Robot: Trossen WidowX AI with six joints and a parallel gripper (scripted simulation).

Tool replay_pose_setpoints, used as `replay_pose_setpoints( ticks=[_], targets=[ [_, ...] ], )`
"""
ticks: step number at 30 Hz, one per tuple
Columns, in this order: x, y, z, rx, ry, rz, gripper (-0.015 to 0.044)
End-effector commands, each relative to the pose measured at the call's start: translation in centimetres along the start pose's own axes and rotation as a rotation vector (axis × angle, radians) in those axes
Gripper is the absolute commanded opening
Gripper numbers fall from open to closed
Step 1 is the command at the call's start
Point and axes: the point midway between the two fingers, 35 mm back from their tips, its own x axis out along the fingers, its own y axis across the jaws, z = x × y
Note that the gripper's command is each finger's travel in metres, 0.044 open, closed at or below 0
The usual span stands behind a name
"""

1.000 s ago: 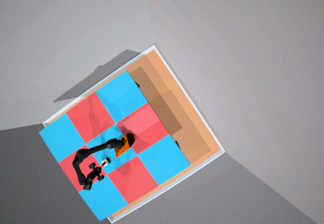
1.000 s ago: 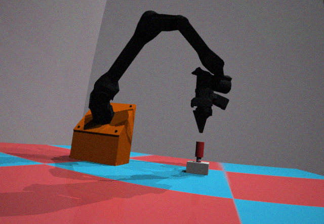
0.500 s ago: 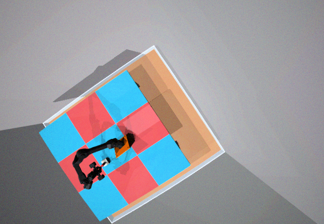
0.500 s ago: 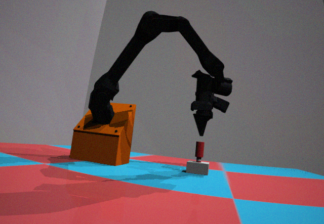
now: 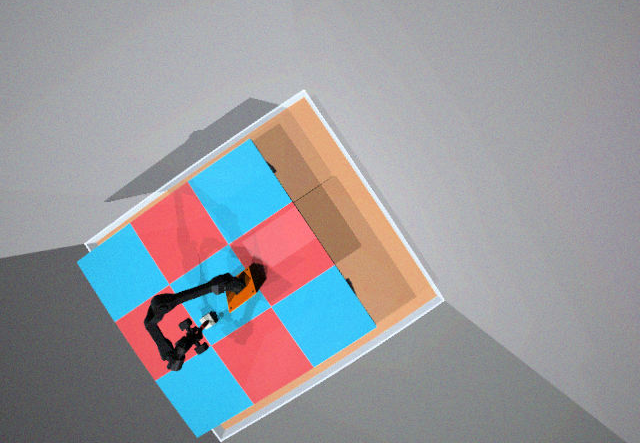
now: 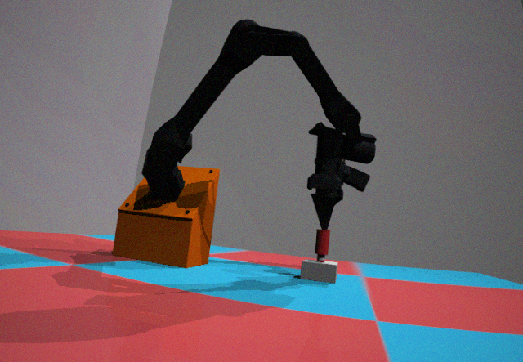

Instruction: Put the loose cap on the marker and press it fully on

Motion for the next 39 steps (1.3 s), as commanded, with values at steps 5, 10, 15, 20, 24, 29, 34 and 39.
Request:
replay_pose_setpoints(
  ticks=[5,10,15,20,24,29,34,39],
  targets=[
    [0.4,0.0,0.1,0.001,-0.004,0.001,0.0000],
    [0.4,0.0,0.1,0.001,-0.004,0.001,0.0000],
    [-5.8,0.3,0.4,-0.001,-0.003,0.007,0.0000],
    [-8.5,0.2,0.1,-0.001,-0.002,0.005,0.0000],
    [-8.5,0.2,0.1,-0.001,-0.002,0.005,0.0026],
    [-8.5,0.2,0.1,-0.001,-0.002,0.005,0.0158],
    [-8.5,0.2,0.1,-0.001,-0.002,0.005,0.0289],
    [-8.5,0.2,0.1,-0.001,-0.002,0.005,0.0420]
  ],
)
